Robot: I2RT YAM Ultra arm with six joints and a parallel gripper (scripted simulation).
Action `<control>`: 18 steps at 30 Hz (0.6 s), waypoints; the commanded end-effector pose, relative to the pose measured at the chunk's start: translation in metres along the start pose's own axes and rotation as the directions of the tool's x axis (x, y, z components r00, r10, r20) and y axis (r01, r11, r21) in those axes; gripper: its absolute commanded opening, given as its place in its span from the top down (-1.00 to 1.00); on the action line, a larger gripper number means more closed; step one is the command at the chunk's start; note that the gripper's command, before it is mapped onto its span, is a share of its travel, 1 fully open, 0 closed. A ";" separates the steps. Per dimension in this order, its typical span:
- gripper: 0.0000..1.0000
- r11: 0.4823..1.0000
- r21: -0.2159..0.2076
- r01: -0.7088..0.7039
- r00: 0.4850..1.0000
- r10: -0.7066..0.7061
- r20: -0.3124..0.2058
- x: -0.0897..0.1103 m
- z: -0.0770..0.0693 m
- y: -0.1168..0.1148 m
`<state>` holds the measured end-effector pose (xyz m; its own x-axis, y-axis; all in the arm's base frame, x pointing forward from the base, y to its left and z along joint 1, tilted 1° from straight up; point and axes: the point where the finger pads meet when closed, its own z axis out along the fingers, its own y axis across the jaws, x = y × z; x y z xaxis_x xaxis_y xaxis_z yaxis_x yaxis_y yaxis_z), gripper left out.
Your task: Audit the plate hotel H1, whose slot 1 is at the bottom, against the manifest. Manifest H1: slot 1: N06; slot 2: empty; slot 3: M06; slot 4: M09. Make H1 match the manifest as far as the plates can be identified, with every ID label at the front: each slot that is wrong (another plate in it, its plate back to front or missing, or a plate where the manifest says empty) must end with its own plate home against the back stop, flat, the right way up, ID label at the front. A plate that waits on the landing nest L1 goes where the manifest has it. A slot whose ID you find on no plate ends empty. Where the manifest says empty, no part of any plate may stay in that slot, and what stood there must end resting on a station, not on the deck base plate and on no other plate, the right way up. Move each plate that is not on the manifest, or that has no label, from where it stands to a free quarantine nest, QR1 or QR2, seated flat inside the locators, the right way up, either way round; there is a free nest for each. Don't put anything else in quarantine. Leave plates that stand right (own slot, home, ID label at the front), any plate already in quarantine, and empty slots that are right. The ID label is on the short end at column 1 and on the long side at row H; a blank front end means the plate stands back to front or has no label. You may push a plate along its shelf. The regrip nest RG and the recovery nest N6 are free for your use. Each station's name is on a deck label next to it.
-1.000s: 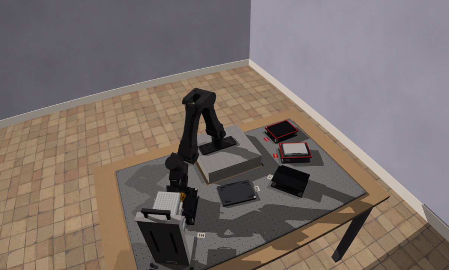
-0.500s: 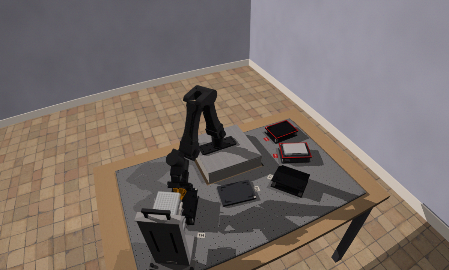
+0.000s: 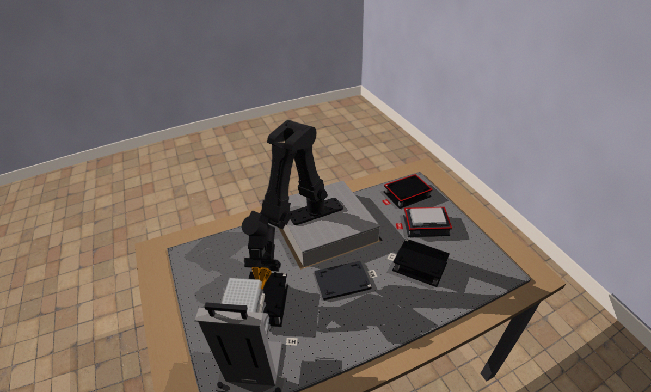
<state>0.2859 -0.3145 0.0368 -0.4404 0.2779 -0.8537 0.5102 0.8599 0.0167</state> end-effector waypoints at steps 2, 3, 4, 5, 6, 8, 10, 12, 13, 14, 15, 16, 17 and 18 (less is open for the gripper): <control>1.00 1.000 0.001 0.022 0.999 -0.022 0.042 -0.009 -0.013 -0.001; 1.00 1.000 0.001 0.022 0.999 -0.022 0.042 -0.008 -0.014 -0.001; 1.00 1.000 0.001 0.022 0.999 -0.022 0.041 -0.007 -0.015 -0.001; 1.00 1.000 0.001 0.022 0.999 -0.022 0.042 -0.006 -0.017 -0.001; 1.00 1.000 0.001 0.022 0.999 -0.022 0.042 -0.005 -0.018 -0.001; 1.00 1.000 0.001 0.022 0.999 -0.022 0.041 -0.003 -0.021 -0.001; 1.00 1.000 0.001 0.022 0.999 -0.022 0.041 -0.002 -0.024 -0.001; 1.00 1.000 0.001 0.022 0.999 -0.022 0.041 0.000 -0.026 -0.001; 1.00 1.000 0.001 0.022 0.999 -0.022 0.041 0.000 -0.026 -0.001; 1.00 1.000 0.001 0.022 0.999 -0.022 0.041 0.000 -0.026 -0.001; 1.00 0.999 0.003 0.046 0.996 -0.046 0.078 -0.020 -0.022 -0.003; 1.00 0.999 0.002 0.047 0.996 -0.047 0.078 -0.020 -0.022 -0.002; 1.00 0.999 0.002 0.047 0.996 -0.047 0.078 -0.020 -0.022 -0.002; 1.00 0.999 0.002 0.046 0.996 -0.046 0.078 -0.020 -0.022 -0.002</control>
<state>0.2668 -0.3028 0.0385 -0.4393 0.2757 -0.8550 0.5091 0.8606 0.0160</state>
